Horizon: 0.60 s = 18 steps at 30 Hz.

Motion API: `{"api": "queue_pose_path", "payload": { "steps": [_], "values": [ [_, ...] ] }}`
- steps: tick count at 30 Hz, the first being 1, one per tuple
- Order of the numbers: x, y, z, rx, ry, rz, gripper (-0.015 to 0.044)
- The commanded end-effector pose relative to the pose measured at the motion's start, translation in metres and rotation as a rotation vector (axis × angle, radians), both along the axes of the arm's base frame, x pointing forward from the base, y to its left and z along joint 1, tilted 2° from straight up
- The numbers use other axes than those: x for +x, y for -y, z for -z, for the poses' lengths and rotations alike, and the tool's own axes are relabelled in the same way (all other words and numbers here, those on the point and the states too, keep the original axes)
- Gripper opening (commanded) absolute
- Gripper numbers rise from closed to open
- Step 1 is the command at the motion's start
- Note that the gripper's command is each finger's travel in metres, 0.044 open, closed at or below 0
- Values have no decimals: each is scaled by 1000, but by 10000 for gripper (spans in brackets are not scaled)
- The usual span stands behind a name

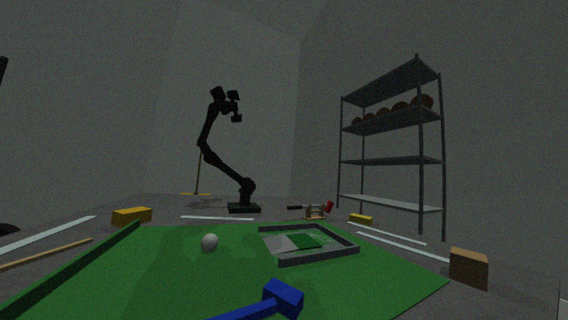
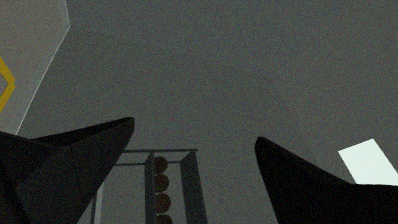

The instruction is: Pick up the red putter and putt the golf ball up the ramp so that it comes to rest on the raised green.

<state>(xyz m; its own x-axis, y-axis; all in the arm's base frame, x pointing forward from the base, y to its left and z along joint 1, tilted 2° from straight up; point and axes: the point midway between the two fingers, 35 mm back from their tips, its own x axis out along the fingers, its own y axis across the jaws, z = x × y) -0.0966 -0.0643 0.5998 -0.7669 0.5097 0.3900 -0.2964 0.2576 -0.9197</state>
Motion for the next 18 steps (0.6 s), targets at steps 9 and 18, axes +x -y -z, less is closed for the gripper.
{"api": "queue_pose_path", "payload": {
  "steps": [9,18],
  "values": [
    [19,-178,32,-426,-99,337,440],
    [91,-297,110,-783,-178,633,440]
  ]
}}
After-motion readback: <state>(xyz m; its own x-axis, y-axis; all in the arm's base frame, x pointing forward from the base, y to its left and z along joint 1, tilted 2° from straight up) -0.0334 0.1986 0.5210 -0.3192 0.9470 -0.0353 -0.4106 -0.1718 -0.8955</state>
